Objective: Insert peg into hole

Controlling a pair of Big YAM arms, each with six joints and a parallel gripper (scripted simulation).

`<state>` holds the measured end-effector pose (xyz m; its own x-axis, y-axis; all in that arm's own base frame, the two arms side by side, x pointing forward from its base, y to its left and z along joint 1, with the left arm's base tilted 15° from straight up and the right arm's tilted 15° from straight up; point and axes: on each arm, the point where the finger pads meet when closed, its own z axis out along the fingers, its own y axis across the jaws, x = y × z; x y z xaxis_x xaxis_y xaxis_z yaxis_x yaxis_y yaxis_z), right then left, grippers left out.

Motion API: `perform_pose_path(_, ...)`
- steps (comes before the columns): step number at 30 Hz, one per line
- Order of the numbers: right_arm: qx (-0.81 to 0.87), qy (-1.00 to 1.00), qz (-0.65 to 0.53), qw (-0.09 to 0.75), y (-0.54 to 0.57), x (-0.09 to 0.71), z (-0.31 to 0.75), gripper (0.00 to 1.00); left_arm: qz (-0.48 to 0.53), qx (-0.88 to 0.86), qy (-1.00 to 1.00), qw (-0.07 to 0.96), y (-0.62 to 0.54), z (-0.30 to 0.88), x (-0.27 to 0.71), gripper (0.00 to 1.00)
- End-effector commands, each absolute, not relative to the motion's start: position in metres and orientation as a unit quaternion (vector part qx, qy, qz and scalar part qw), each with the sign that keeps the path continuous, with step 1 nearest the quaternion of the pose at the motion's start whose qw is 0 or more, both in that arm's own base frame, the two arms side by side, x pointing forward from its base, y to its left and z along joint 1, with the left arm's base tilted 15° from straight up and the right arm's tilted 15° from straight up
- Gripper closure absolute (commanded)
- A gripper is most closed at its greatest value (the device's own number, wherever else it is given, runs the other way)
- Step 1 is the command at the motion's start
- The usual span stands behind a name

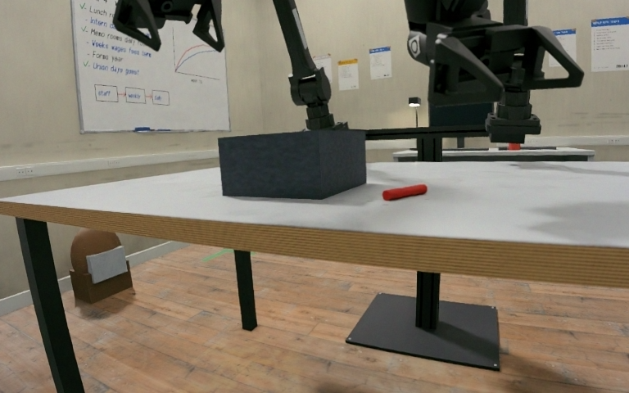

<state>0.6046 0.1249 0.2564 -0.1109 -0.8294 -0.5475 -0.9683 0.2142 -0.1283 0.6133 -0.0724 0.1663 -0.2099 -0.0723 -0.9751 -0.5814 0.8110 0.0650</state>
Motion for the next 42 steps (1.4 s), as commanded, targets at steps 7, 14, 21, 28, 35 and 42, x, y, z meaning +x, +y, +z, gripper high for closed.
perform_pose_path(7,-0.576,0.758,0.114,0.283,0.166,0.573,0.283,0.0,0.198,-0.125,0.791,0.565,-0.1,0.166,0.583,0.0)
perform_pose_path(14,-0.513,0.779,0.053,0.357,0.241,0.475,0.313,0.0,0.107,0.055,0.858,0.499,-0.155,0.138,0.535,0.0)
perform_pose_path(21,-0.454,0.774,0.041,0.44,0.268,0.396,0.326,0.0,0.042,0.156,0.878,0.45,-0.19,0.123,0.505,0.0)
perform_pose_path(28,-0.359,0.756,0.074,0.542,0.269,0.31,0.322,0.0,-0.012,0.202,0.886,0.417,-0.216,0.113,0.492,0.0)
perform_pose_path(35,-0.3,0.743,0.111,0.588,0.259,0.272,0.314,0.0,-0.013,0.196,0.884,0.423,-0.211,0.118,0.495,0.0)
perform_pose_path(42,-0.287,0.732,0.116,0.607,0.252,0.258,0.309,0.0,-0.003,0.203,0.903,0.38,-0.218,0.105,0.509,0.57)
